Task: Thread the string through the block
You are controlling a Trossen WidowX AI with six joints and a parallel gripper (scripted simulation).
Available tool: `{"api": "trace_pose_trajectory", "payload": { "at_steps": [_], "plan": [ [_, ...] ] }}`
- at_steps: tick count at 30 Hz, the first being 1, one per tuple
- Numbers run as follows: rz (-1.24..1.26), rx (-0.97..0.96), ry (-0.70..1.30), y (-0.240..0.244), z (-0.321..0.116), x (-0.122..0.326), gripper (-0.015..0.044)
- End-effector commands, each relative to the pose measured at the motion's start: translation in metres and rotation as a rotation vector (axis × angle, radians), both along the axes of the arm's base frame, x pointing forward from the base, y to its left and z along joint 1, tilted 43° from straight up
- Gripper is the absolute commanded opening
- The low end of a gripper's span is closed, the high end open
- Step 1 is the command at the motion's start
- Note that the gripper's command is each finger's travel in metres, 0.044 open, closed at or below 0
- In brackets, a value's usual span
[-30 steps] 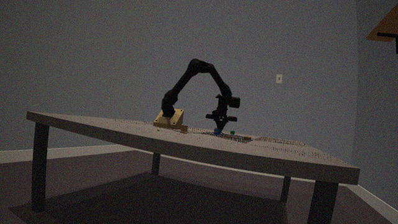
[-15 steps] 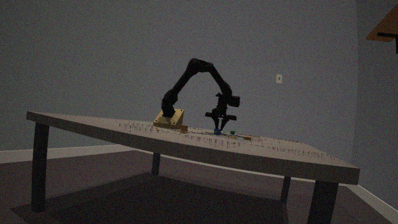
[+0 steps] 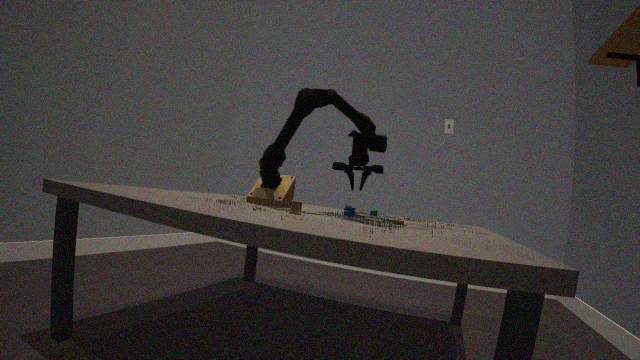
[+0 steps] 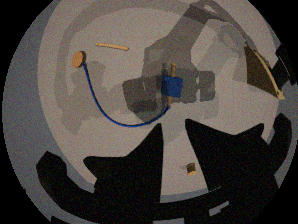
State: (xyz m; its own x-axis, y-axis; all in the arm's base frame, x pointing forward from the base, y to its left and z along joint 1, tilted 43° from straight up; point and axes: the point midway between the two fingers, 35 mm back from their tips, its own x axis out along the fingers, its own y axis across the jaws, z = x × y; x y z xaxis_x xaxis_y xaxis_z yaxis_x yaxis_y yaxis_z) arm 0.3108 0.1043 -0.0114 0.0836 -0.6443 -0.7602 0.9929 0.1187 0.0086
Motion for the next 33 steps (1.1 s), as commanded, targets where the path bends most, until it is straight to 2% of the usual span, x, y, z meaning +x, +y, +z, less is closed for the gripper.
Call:
{"api": "trace_pose_trajectory", "payload": {
  "at_steps": [1, 15, 33],
  "plan": [
    [0.256, -0.036, 0.224, -0.007, 0.004, -0.002, 0.0125],
    [1.254, -0.137, 1.106, -0.028, 0.019, -0.007, 0.0125],
    [2.075, -0.199, 1.830, -0.044, 0.030, -0.012, 0.0125]
  ]
}}
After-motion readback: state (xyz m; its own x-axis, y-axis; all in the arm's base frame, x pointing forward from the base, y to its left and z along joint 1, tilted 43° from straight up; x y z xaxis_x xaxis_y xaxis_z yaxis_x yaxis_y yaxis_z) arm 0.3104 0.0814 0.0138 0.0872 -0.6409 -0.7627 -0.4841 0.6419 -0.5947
